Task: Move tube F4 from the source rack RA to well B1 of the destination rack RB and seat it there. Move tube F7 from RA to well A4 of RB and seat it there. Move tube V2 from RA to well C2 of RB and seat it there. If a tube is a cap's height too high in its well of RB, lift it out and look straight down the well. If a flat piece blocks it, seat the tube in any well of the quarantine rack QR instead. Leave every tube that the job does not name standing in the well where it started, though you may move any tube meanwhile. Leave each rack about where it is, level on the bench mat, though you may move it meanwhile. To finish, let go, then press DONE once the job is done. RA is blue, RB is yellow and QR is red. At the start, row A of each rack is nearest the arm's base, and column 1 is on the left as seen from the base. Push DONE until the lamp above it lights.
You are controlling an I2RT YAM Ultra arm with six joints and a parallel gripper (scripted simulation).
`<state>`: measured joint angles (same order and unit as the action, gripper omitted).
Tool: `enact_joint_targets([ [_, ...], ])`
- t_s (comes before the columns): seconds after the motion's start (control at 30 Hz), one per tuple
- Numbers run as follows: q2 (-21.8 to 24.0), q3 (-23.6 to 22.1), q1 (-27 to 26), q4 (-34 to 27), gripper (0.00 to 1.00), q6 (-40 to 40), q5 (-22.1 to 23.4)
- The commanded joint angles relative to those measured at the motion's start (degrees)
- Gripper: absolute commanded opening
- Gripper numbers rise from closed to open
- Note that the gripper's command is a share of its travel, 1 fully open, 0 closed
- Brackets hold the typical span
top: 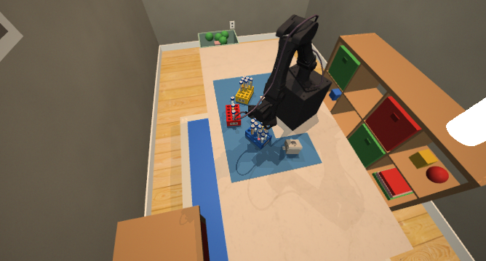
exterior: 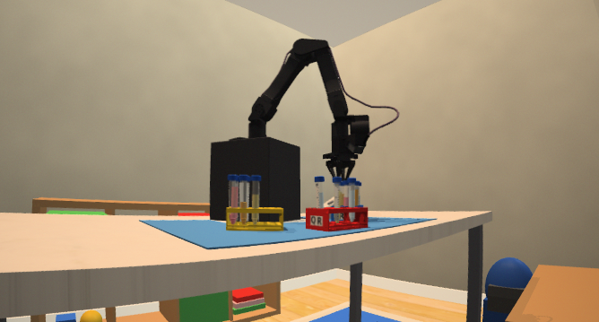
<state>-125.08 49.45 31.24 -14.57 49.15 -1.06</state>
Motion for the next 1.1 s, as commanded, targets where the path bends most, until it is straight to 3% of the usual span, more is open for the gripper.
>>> enact_joint_targets([
  [0.0, 0.0, 0.1, 0.1, 0.3, 0.3, 0.1, -0.1],
  [0.1, 0.1, 0.1, 0.1, 0.3, 0.3, 0.1, -0.1],
  [0.13, 0.1, 0.1, 0.1, 0.3, 0.0, 0.1, -0.1],
  [1.07, 1.2, -0.4, 0.6, -0.6, 0.0, 0.4, -0.5],
])
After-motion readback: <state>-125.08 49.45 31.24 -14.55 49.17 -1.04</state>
